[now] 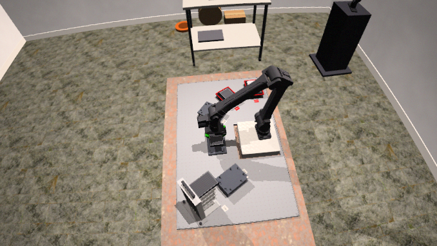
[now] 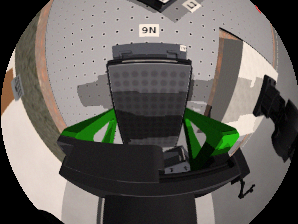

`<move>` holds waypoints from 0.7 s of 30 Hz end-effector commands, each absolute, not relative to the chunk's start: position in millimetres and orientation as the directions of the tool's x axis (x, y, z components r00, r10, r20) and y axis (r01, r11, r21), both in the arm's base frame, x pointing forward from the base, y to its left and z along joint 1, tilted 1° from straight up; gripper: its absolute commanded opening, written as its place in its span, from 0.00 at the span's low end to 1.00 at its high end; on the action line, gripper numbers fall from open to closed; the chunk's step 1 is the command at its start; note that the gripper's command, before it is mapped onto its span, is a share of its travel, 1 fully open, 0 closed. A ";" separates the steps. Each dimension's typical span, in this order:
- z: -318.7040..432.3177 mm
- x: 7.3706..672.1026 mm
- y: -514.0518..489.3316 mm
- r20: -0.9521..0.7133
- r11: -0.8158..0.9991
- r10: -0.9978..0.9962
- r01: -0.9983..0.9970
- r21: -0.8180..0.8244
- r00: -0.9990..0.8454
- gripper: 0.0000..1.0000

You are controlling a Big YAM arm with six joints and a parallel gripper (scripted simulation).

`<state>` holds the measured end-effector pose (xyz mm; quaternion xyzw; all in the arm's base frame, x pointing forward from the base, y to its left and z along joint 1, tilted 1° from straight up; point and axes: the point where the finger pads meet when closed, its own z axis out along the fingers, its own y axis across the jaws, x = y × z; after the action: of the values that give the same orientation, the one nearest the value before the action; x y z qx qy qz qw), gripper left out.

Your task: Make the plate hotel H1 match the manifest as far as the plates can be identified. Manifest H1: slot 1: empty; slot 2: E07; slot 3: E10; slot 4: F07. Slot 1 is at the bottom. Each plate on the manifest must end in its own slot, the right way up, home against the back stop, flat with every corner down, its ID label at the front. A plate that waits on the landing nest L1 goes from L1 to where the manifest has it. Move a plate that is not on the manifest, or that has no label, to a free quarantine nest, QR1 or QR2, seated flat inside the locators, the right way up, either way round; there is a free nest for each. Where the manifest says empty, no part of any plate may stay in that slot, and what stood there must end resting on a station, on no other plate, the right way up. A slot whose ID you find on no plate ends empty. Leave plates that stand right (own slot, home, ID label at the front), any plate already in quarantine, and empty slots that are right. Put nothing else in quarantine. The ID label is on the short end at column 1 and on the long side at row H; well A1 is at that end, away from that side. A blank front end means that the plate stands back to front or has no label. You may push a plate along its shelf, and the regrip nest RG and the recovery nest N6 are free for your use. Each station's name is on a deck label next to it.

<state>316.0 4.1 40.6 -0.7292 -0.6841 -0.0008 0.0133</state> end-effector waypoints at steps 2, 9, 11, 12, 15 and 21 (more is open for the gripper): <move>58.3 337.8 9.5 0.024 -0.061 0.998 0.997 0.050 0.060 0.86; 37.8 321.4 9.4 0.020 -0.062 0.998 0.998 -0.004 0.062 0.86; 36.2 320.8 9.4 0.020 -0.062 0.998 0.998 -0.005 0.062 0.86; 36.2 320.8 9.4 0.020 -0.062 0.998 0.998 -0.005 0.062 0.86; 35.8 322.2 9.5 0.020 -0.062 0.998 0.998 -0.002 0.062 0.86; 30.8 320.2 9.5 0.020 -0.061 0.998 0.998 -0.005 0.061 0.86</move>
<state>316.6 4.6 34.9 -0.7291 -0.6843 -0.0041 0.0103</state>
